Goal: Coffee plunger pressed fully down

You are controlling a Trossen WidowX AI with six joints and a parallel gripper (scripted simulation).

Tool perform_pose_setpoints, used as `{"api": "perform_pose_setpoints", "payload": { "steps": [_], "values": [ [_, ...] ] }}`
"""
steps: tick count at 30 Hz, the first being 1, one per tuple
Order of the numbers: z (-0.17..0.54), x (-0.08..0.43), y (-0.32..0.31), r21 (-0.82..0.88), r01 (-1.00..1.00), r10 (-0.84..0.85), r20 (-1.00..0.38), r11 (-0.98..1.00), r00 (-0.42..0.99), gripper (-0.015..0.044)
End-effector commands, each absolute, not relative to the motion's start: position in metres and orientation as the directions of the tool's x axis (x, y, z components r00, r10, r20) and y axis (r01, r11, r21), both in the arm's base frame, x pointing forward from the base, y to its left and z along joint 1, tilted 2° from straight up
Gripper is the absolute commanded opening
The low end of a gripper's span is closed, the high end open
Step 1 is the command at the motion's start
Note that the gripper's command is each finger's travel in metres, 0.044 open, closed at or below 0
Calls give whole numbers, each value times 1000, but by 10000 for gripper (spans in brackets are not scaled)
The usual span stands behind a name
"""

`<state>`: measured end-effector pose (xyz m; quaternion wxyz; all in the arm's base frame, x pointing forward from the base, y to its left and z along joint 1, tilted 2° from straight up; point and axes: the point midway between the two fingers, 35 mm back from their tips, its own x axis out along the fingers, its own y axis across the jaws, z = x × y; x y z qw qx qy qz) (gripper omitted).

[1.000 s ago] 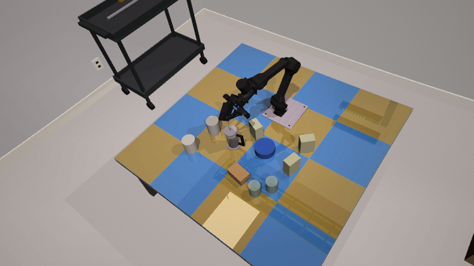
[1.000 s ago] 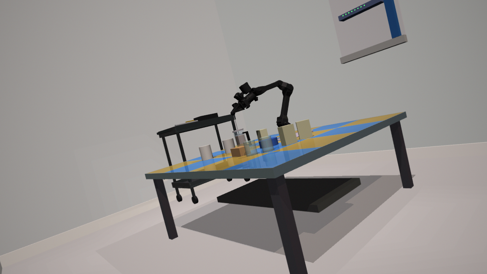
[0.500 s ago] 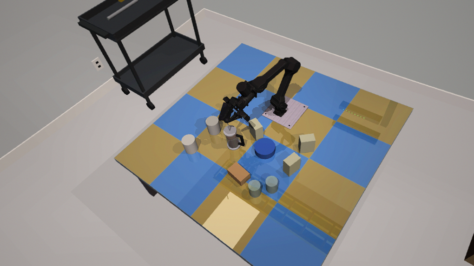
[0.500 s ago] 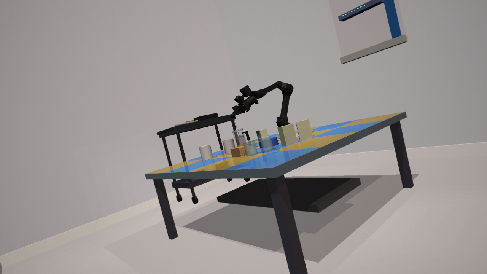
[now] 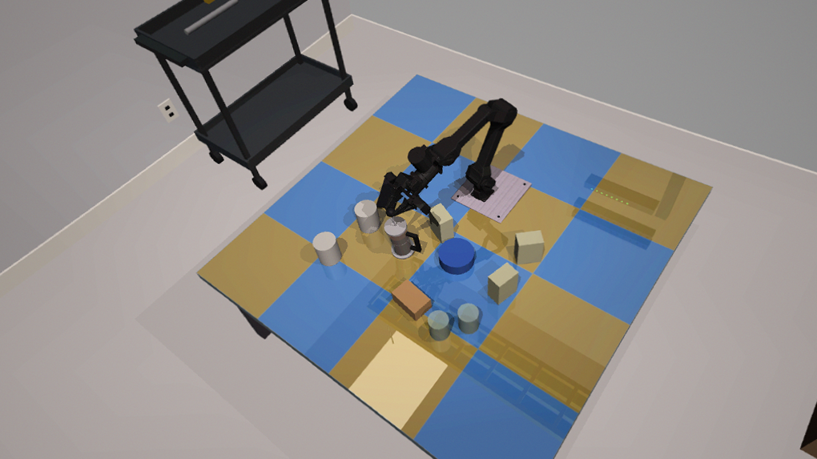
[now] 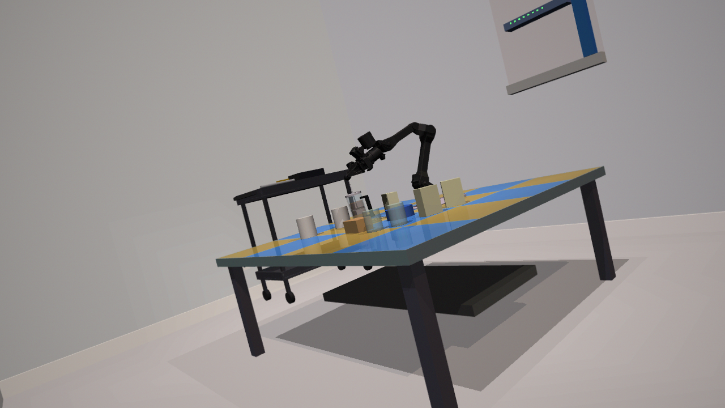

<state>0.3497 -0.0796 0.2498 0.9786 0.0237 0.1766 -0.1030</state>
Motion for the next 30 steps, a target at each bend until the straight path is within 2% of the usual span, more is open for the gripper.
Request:
{"api": "perform_pose_setpoints", "payload": {
  "steps": [1,30],
  "values": [
    [208,348,-79,15,215,-186,-443,976,877,131],
    [206,359,-80,15,215,-186,-442,977,877,131]
  ]
}}
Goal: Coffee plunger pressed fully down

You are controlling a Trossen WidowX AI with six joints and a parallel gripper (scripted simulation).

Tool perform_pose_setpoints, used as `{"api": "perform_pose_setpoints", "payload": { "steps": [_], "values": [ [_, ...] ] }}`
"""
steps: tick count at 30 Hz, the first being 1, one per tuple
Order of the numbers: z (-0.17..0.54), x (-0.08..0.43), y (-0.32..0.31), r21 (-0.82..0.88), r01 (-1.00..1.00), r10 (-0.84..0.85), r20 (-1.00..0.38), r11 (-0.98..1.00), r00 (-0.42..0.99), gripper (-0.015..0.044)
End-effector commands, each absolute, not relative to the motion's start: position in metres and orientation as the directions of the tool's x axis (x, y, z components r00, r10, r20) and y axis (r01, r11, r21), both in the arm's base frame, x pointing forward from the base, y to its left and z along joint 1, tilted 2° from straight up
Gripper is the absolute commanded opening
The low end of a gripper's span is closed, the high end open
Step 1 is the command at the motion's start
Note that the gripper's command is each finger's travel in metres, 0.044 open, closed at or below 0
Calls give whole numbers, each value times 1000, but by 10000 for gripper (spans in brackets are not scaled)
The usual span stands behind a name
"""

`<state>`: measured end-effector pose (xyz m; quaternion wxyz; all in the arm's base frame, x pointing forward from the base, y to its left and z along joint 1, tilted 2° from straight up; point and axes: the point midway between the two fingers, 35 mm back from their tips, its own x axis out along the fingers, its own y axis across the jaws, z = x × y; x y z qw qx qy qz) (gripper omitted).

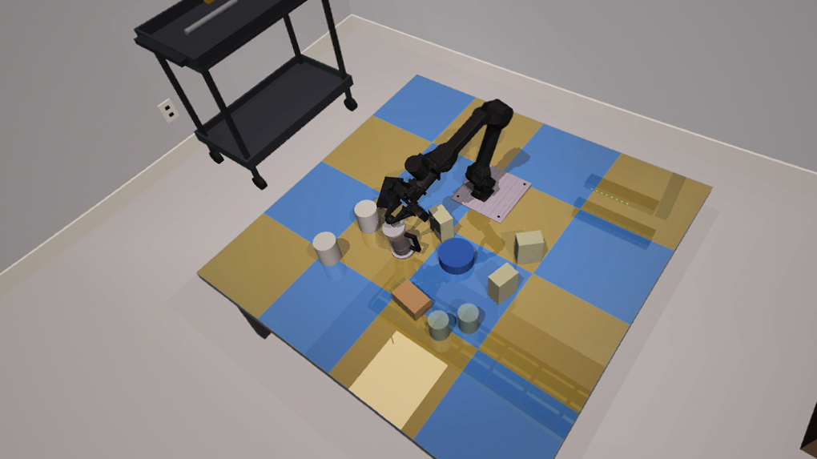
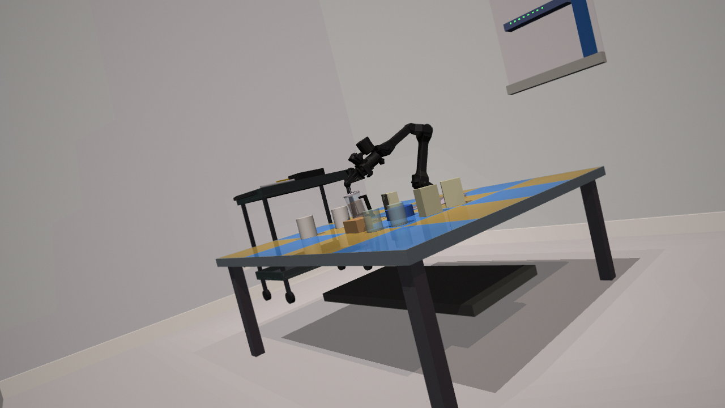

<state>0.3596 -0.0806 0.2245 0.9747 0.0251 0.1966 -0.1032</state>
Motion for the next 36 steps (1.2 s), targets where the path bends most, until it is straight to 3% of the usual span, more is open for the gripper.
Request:
{"api": "perform_pose_setpoints", "payload": {
  "steps": [1,36],
  "values": [
    [206,359,-80,15,215,-186,-442,977,877,131],
    [209,364,-81,15,215,-186,-442,977,878,131]
  ]
}}
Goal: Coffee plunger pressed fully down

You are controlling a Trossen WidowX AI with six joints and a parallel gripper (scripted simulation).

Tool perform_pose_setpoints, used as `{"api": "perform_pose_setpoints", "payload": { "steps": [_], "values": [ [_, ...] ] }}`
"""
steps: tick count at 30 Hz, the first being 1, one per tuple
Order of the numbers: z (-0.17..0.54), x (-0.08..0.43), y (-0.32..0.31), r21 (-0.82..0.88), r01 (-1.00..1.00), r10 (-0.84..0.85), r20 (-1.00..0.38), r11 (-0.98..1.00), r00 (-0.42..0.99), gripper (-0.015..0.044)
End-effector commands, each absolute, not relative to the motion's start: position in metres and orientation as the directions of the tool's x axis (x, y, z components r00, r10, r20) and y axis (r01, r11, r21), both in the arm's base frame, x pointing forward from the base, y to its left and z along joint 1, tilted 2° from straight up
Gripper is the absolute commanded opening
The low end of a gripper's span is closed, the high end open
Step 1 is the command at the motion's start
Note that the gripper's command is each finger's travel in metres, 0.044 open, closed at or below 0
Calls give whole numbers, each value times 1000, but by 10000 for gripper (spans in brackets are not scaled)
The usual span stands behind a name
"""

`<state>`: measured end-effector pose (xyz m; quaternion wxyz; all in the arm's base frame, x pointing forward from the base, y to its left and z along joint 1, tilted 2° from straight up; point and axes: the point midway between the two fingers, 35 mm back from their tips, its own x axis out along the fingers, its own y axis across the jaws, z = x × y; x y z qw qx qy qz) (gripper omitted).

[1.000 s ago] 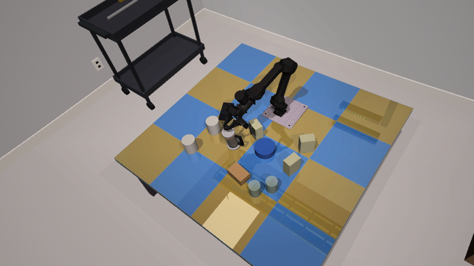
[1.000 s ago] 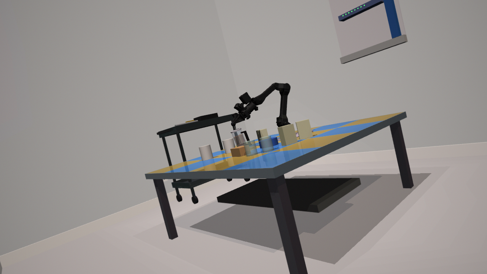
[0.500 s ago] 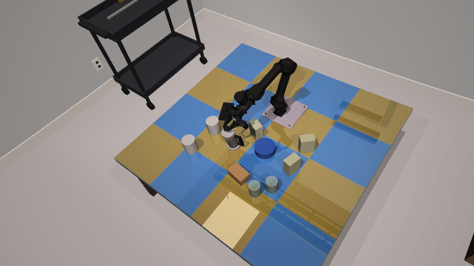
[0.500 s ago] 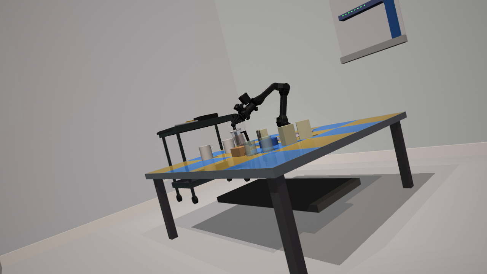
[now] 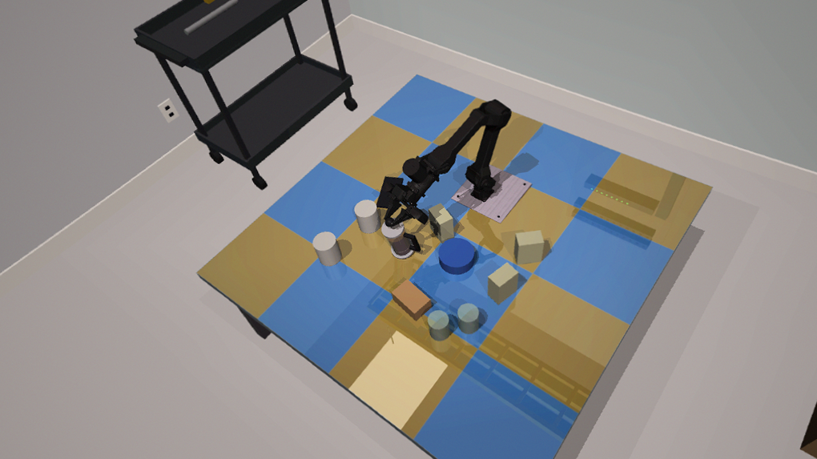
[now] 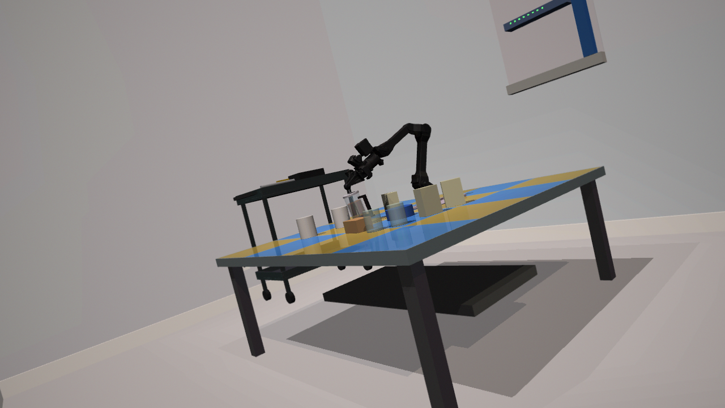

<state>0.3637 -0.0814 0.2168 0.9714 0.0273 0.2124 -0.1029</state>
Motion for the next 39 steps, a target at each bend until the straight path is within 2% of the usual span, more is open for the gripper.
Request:
{"api": "perform_pose_setpoints", "payload": {
  "steps": [1,34,39],
  "values": [
    [209,364,-81,15,215,-186,-442,977,878,131],
    [215,366,-82,10,212,-187,-426,977,885,131],
    [215,366,-82,10,212,-187,-426,977,885,262]
  ]
}}
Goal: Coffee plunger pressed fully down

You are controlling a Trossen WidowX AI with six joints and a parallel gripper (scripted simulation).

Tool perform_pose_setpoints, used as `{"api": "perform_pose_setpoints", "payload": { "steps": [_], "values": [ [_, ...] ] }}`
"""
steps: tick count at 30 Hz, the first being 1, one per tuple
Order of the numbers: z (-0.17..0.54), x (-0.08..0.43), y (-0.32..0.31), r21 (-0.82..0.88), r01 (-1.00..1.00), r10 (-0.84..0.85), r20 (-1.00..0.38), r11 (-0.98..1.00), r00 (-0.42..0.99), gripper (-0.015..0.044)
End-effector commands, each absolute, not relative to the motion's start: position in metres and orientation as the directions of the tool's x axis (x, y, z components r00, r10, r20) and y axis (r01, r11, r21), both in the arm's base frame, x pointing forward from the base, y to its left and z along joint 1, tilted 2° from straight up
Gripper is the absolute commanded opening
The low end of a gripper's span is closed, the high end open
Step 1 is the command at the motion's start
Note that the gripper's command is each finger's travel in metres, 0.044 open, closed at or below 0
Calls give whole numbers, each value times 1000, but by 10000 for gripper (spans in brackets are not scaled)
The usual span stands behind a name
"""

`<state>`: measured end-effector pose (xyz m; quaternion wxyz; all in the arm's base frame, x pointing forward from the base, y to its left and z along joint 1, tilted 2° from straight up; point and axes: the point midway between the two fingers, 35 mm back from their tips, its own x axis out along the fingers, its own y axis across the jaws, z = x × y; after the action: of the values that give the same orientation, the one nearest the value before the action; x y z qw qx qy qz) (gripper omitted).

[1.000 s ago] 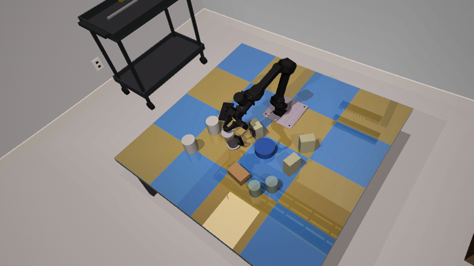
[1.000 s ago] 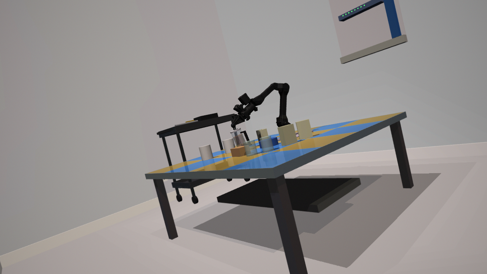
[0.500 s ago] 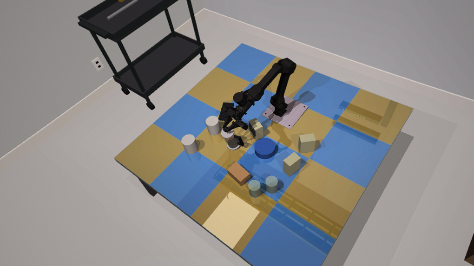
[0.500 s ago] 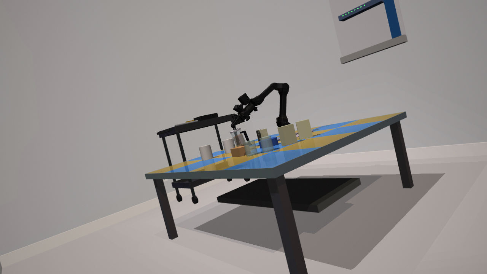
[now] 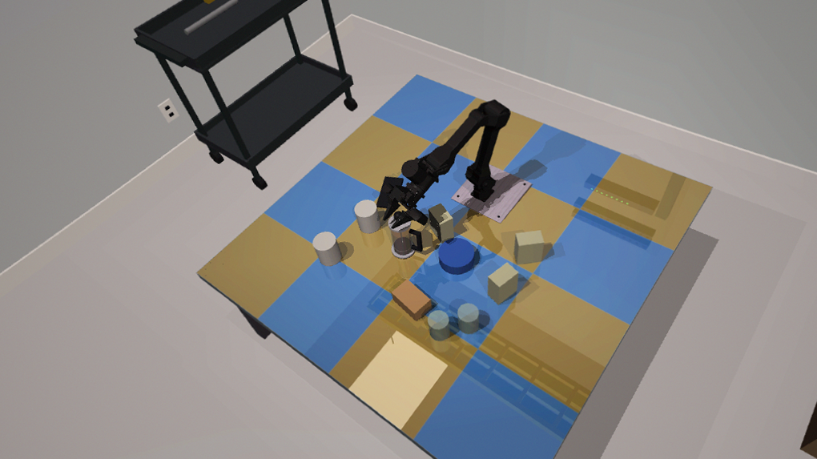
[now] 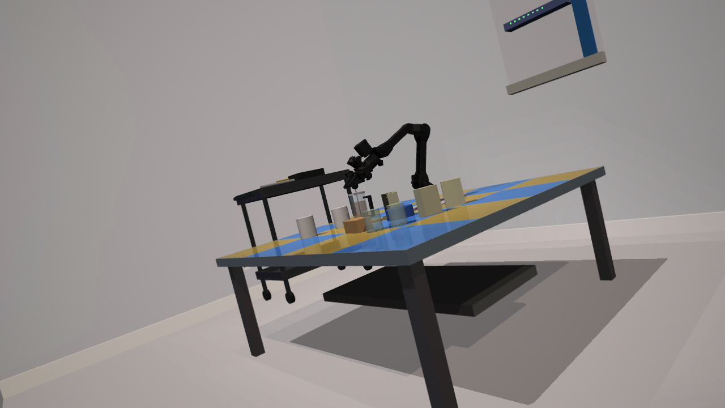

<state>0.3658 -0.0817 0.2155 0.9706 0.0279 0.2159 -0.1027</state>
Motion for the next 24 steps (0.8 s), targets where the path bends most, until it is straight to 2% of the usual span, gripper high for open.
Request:
{"api": "perform_pose_setpoints", "payload": {
  "steps": [1,7,13,20,24],
  "values": [
    [215,366,-82,10,212,-187,-426,977,885,288],
    [215,366,-82,10,212,-187,-426,977,885,440],
    [224,362,-82,9,212,-188,-431,977,883,440],
    [291,329,-77,15,215,-186,-444,976,876,440],
    [289,328,-77,15,215,-186,-444,976,876,440]
  ]
}}
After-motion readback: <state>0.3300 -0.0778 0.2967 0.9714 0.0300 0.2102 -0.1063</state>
